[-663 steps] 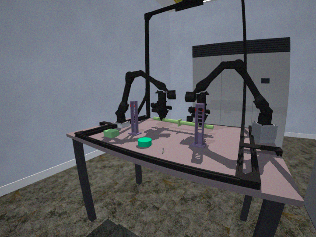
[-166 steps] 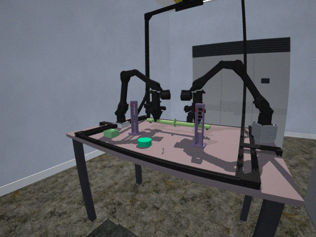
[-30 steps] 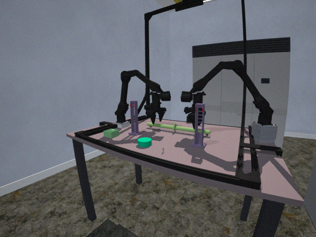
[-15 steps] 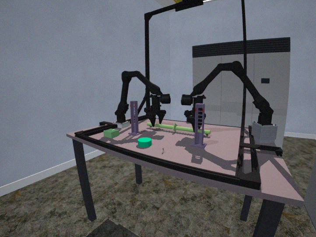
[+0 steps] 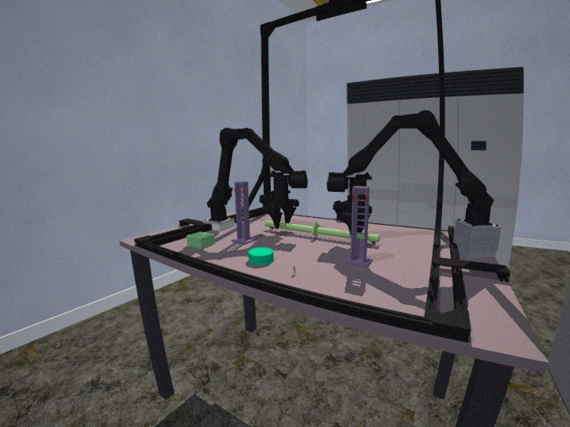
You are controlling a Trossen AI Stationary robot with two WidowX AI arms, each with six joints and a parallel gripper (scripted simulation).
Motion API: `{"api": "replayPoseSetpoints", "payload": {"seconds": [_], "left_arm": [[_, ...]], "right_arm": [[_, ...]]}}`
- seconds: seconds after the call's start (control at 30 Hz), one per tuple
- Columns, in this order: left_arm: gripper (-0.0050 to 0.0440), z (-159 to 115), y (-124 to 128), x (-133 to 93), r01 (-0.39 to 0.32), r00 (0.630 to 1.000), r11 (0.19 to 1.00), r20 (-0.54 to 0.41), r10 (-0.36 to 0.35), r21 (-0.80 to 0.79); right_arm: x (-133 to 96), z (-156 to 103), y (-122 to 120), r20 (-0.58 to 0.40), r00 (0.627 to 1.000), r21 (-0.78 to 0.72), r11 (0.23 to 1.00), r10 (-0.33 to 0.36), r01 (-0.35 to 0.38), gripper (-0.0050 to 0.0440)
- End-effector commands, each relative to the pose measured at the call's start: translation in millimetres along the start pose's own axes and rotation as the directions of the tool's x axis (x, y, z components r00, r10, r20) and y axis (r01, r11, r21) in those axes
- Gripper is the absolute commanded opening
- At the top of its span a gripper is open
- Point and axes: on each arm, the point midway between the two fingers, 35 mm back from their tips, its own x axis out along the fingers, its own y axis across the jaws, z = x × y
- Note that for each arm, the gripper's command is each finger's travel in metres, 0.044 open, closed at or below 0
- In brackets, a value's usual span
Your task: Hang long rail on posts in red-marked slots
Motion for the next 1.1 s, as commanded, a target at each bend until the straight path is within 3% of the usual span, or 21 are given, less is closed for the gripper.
{"api": "replayPoseSetpoints", "payload": {"seconds": [0.0, 0.3, 0.97, 1.07], "left_arm": [[0.0272, -0.4, 0.0, 1.2, 0.001, 1.000, 1.000, -0.001, -0.001, 0.000], [0.0056, -0.4, 0.0, 1.2, 0.001, 1.000, 1.000, -0.001, -0.001, 0.000], [0.0056, -0.4, 0.0, 1.2, 0.001, 1.000, 1.000, -0.001, -0.001, 0.000], [0.0000, 0.4, 0.0, -6.7, 0.001, 1.000, 1.000, -0.001, -0.001, 0.000]], "right_arm": [[1.3, 0.8, 0.1, 0.002, 1.000, 0.001, 1.000, 0.001, -0.001, 0.0272], [1.3, 0.8, 0.1, 0.002, 1.000, 0.001, 1.000, 0.001, -0.001, 0.0056], [1.3, 0.8, 0.1, 0.002, 1.000, 0.001, 1.000, 0.001, -0.001, 0.0056], [-6.2, 0.0, 0.1, 0.002, 1.000, 0.001, 1.000, 0.001, -0.001, 0.0000]]}}
